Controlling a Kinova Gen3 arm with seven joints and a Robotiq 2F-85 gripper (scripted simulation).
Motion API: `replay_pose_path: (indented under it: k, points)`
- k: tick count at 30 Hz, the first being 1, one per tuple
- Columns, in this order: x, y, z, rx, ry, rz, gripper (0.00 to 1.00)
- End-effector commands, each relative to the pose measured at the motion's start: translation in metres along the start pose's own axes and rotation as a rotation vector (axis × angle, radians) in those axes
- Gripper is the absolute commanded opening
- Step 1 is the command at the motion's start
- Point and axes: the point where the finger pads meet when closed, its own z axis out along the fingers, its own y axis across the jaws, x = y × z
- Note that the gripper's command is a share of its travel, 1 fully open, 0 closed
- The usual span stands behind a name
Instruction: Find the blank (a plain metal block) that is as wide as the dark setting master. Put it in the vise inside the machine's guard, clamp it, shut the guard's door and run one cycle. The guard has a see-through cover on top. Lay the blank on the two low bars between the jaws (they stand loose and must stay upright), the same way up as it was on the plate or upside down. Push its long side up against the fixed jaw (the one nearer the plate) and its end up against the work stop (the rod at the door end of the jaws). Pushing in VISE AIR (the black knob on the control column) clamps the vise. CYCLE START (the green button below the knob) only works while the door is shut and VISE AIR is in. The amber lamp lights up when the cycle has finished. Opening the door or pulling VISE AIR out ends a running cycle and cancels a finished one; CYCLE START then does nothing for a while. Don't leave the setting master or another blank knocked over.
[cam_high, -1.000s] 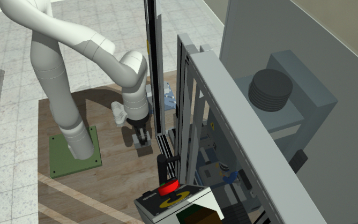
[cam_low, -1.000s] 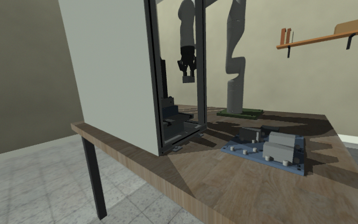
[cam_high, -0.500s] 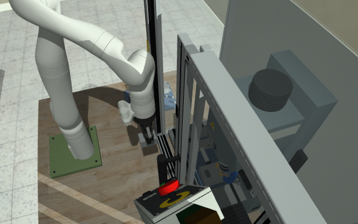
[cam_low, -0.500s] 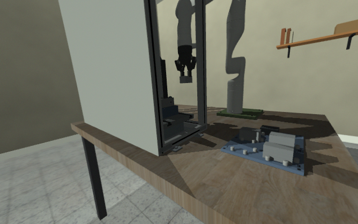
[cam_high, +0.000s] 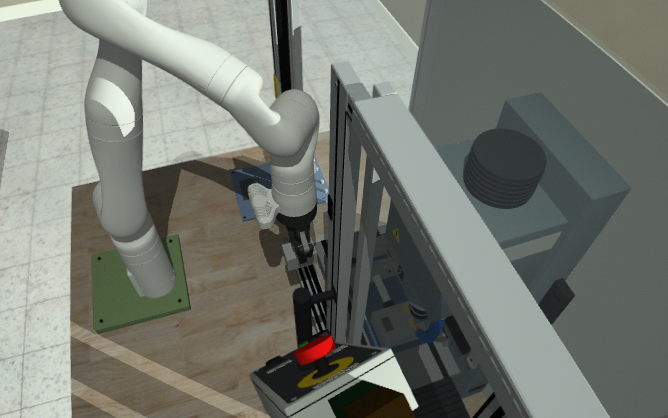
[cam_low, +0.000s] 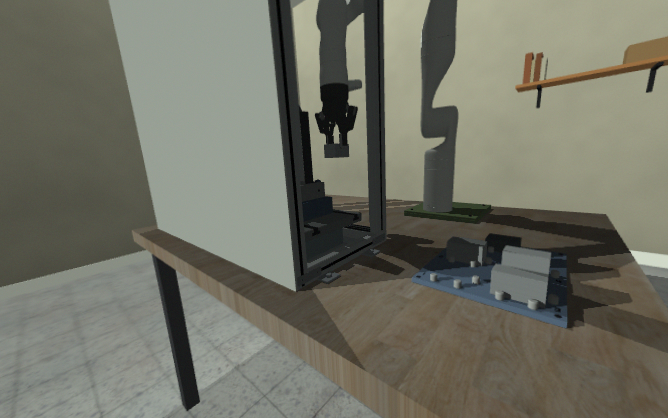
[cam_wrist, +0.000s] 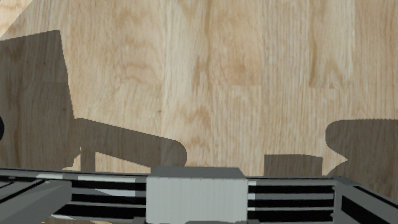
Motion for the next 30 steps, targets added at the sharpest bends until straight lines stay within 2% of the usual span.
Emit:
replay_pose_path:
  k: [1, 6, 11, 23, 28, 30]
  points:
    - [-0.001, -0.002, 0.002, -0.001, 0.011, 0.0, 0.1]
    - [-0.001, -0.002, 0.002, -0.001, 0.011, 0.0, 0.1]
    - [-0.049, -0.002, 0.01, -0.001, 0.011, 0.0, 0.1]
    - [-0.049, -0.002, 0.01, -0.001, 0.011, 0.0, 0.1]
    - [-0.098, -0.002, 0.018, -0.001, 0.011, 0.0, 0.1]
    - [-0.098, -0.002, 0.018, -0.001, 0.011, 0.0, 0.1]
